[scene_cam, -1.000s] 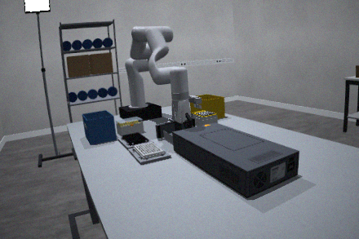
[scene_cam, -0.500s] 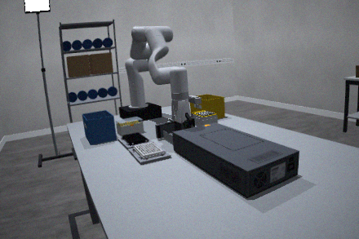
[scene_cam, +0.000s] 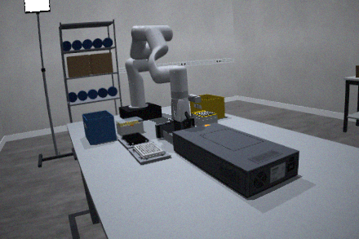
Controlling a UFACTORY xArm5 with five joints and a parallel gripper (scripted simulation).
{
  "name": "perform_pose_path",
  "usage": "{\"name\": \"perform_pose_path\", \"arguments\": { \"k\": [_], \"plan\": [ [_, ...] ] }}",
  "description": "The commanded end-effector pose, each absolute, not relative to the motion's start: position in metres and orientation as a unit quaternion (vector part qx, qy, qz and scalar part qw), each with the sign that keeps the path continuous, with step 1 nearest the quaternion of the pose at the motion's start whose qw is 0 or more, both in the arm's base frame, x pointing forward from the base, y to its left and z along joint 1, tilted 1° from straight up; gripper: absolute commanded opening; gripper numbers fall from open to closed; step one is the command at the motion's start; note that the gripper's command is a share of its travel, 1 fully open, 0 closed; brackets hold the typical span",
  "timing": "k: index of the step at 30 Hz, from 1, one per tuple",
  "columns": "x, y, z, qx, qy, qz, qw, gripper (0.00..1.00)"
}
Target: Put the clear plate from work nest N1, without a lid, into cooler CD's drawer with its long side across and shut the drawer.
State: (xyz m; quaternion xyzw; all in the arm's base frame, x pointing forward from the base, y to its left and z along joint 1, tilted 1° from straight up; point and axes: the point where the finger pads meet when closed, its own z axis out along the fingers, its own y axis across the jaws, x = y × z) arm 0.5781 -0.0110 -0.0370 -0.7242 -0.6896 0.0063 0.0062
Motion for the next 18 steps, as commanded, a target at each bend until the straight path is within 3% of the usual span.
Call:
{"name": "perform_pose_path", "arguments": {
  "k": [1,18],
  "plan": [
    [0.582,-0.011,-0.025,-0.724,-0.69,0.004,0.002,1.0],
    [0.582,-0.011,0.0,-0.724,-0.69,0.004,0.002,1.0]
  ]
}}
